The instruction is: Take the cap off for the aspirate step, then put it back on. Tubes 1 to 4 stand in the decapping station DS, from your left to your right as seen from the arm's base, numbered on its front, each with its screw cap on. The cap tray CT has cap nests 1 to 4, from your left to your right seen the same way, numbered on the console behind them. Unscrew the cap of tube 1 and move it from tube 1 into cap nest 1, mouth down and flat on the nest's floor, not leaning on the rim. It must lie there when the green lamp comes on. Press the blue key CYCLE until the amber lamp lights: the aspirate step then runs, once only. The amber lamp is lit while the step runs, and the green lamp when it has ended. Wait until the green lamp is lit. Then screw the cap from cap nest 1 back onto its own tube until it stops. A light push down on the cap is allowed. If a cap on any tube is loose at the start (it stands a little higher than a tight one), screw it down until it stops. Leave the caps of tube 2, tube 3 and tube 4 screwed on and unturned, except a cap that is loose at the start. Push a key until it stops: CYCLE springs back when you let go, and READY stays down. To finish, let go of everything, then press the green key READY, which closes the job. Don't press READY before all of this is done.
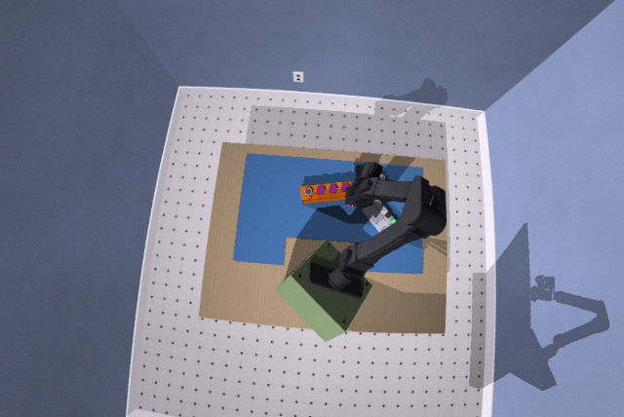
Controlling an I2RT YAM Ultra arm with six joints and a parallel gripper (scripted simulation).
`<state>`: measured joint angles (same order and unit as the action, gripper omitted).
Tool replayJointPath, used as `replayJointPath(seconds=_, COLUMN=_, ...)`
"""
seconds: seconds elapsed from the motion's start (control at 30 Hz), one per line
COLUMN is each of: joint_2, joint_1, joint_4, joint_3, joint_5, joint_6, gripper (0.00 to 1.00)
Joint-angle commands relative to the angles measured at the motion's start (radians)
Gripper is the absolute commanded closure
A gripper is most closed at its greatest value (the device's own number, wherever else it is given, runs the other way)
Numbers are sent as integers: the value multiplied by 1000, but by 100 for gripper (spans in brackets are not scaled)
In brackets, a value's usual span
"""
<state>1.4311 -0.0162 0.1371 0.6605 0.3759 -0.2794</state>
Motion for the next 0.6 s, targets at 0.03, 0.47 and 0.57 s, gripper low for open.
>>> replayJointPath(seconds=0.03, joint_2=14, joint_1=-48, joint_4=-16, joint_3=2, joint_5=63, joint_6=-182, gripper=100)
replayJointPath(seconds=0.47, joint_2=248, joint_1=-351, joint_4=-9, joint_3=96, joint_5=231, joint_6=-523, gripper=100)
replayJointPath(seconds=0.57, joint_2=297, joint_1=-398, joint_4=3, joint_3=128, joint_5=254, joint_6=-473, gripper=100)
